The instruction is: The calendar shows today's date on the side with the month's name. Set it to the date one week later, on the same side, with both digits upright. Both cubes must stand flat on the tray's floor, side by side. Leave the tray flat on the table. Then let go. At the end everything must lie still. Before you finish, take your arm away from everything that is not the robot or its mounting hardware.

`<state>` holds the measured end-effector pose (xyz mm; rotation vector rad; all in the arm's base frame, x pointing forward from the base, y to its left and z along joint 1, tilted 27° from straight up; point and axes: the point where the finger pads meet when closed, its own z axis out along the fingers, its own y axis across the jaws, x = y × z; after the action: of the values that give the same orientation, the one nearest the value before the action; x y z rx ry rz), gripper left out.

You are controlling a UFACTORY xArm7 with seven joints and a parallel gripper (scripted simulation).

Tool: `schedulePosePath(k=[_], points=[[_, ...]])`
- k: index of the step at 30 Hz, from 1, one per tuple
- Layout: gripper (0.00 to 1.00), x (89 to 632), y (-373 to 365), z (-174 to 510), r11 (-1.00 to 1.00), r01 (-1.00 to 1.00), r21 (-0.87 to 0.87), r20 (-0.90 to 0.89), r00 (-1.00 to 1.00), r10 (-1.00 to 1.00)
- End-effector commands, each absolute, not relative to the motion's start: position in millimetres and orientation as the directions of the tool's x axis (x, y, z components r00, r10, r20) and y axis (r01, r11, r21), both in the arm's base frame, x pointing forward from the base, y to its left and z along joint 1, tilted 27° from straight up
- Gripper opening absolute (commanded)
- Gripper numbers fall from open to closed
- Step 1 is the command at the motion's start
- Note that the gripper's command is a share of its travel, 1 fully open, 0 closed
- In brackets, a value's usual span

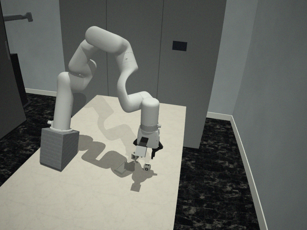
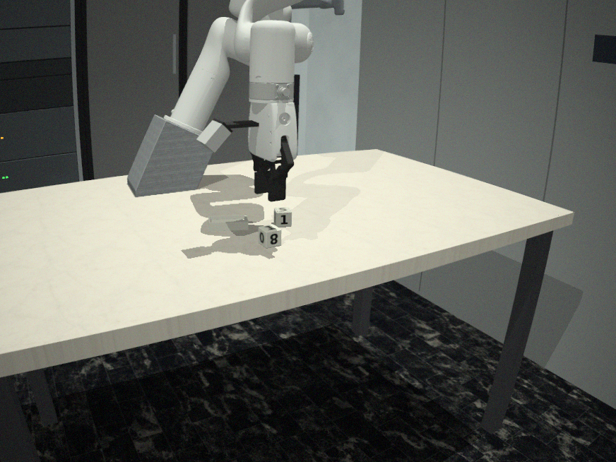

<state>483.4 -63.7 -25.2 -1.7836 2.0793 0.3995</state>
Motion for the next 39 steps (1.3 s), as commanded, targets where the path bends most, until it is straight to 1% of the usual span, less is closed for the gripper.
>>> schedulePosePath(k=[1,17,39], points=[[0.49,485,-66,-24,0.16,-0.987,-0.029,-0.452,-0.13,-0.883],[0.49,485,-63,-29,0.161,-0.987,-0.029,-0.452,-0.131,-0.882],[0.49,489,-50,-54,0.161,-0.987,-0.029,-0.452,-0.131,-0.882]])
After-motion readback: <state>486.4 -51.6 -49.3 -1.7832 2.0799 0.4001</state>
